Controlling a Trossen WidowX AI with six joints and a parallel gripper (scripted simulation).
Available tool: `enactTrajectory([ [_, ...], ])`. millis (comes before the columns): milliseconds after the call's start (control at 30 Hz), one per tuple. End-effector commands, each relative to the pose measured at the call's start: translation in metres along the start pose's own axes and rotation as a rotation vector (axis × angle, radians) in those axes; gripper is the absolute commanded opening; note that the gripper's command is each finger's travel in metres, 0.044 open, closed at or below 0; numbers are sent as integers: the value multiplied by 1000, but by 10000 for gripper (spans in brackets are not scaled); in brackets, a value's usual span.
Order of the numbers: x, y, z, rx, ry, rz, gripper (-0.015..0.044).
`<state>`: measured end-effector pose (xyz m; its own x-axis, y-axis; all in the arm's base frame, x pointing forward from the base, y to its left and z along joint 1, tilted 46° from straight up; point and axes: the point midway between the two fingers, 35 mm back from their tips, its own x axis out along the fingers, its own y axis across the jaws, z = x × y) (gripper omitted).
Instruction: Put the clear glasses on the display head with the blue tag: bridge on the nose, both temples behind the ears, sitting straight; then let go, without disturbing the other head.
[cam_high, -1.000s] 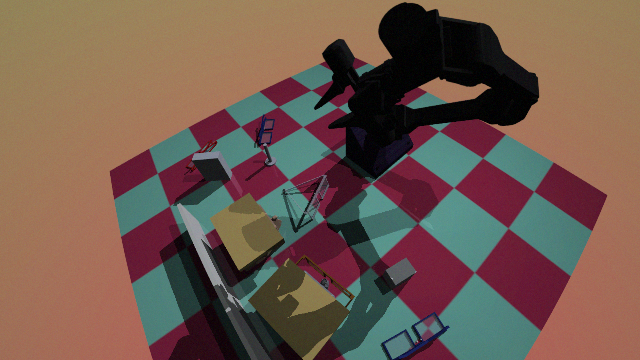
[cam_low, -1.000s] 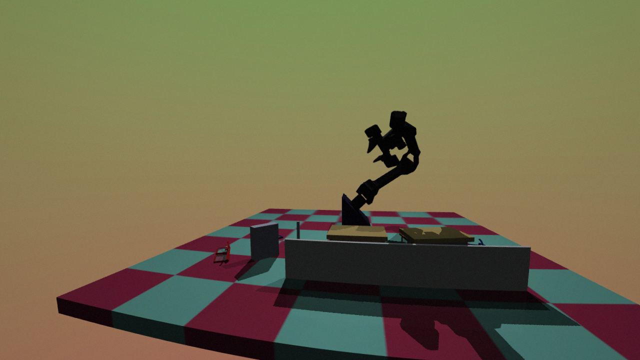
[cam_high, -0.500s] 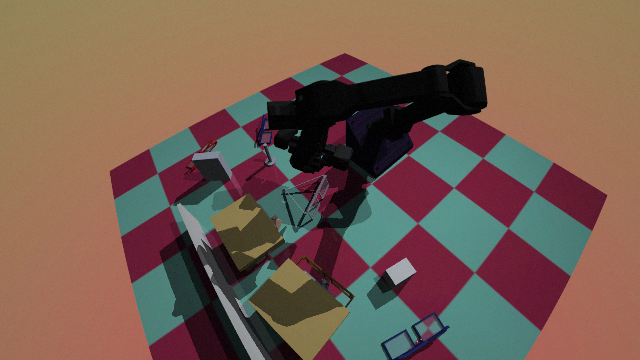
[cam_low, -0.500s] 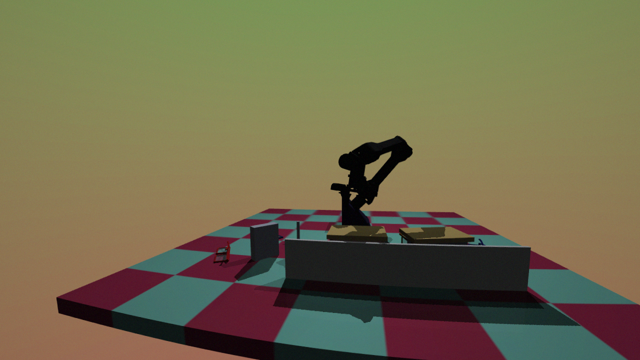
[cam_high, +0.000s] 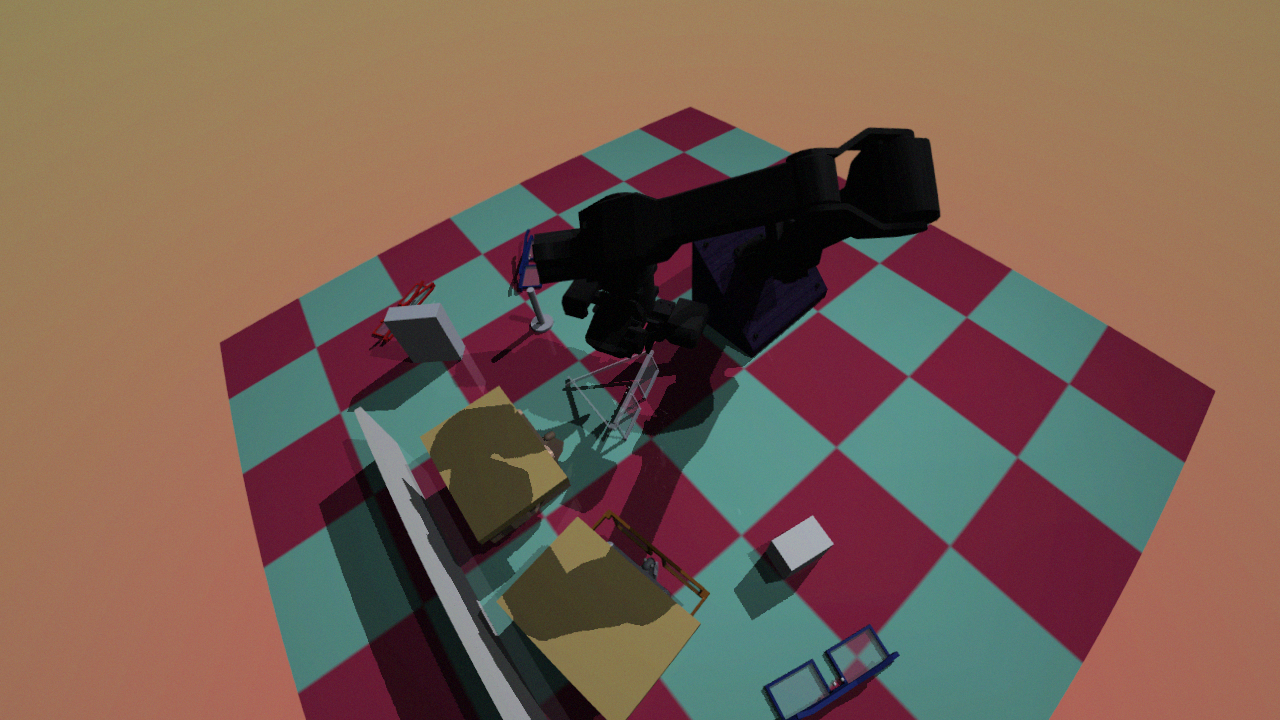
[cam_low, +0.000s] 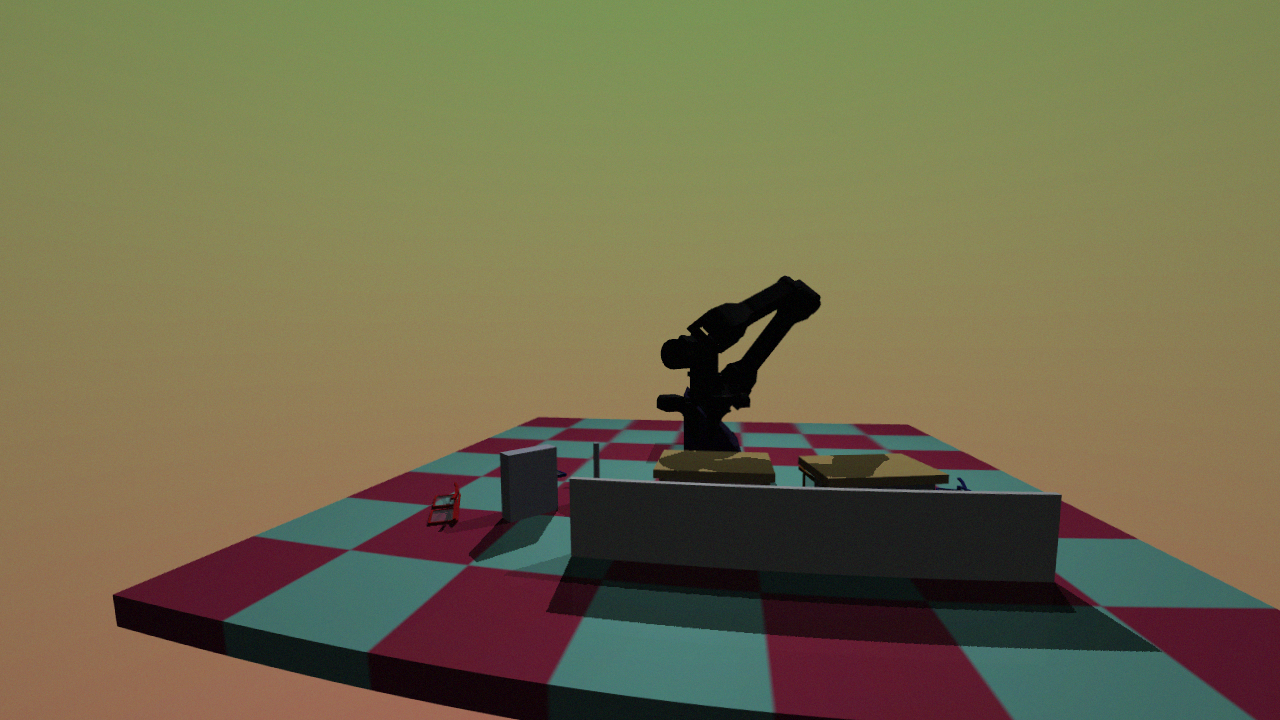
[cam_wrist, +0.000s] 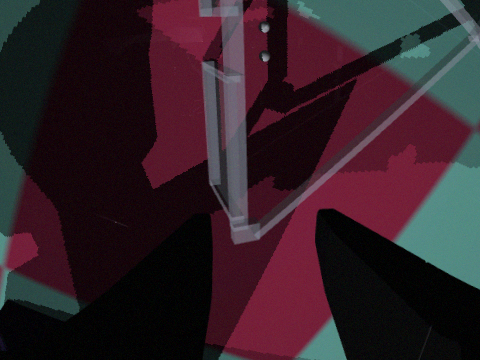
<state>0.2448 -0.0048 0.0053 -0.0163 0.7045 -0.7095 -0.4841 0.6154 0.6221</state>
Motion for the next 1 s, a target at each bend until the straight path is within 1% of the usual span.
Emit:
enactTrajectory([
  [0,1,0,0,-3,-3,6,120],
  [267,4,1,0,-3,-3,6,120],
  [967,38,4,4,-2,-3,4,120],
])
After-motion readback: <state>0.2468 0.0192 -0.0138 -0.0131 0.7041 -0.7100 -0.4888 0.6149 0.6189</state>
